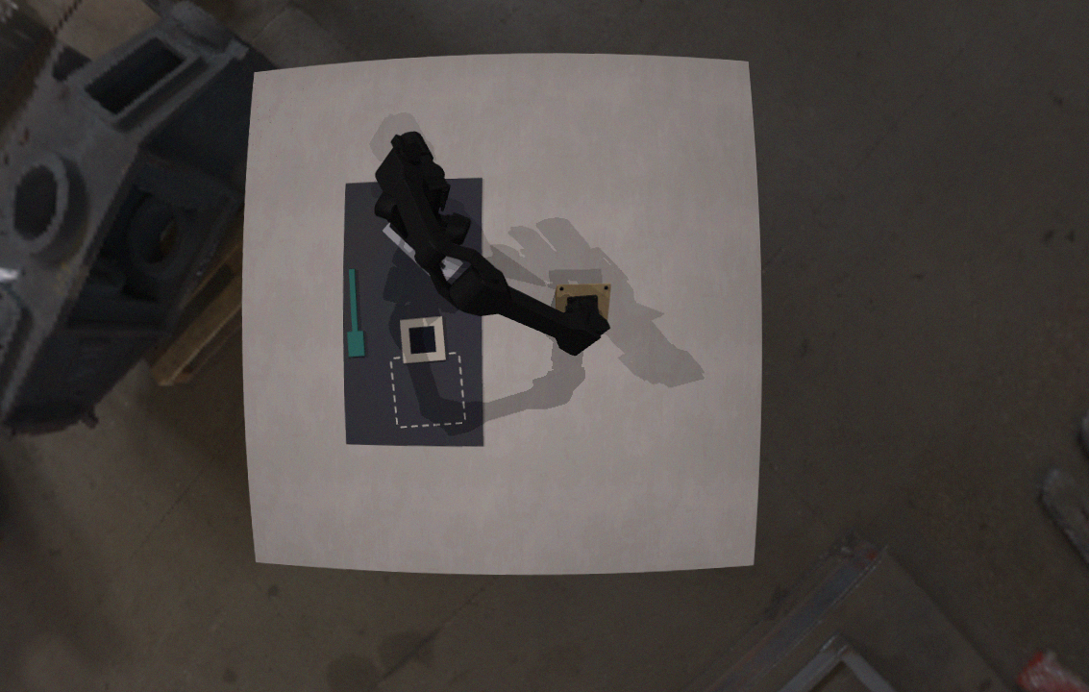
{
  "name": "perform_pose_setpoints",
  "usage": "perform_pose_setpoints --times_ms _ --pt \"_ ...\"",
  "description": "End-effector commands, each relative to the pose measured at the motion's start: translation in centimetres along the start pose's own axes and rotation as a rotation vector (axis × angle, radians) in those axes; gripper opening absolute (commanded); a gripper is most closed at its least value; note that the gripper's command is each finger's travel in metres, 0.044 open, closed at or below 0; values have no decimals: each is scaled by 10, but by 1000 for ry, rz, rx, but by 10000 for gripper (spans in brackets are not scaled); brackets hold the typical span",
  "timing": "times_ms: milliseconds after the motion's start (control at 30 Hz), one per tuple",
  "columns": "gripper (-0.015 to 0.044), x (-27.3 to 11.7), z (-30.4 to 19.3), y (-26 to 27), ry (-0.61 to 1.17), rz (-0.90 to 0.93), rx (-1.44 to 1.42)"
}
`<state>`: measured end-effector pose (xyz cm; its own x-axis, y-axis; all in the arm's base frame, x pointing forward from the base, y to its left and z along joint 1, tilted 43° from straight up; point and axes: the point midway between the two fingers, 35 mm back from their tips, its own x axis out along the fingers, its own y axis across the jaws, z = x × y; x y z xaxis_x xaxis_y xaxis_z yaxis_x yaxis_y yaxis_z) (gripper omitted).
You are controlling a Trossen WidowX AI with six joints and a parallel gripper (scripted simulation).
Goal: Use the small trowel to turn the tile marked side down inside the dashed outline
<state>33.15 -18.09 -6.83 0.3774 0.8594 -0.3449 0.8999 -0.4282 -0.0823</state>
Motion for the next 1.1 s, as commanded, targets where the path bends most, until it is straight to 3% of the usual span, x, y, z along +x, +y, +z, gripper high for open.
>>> perform_pose_setpoints --times_ms 0,1067 --pt "300 2 3 -3 37 22 -114" --pt "300 -1 18 -11 90 352 -1057"
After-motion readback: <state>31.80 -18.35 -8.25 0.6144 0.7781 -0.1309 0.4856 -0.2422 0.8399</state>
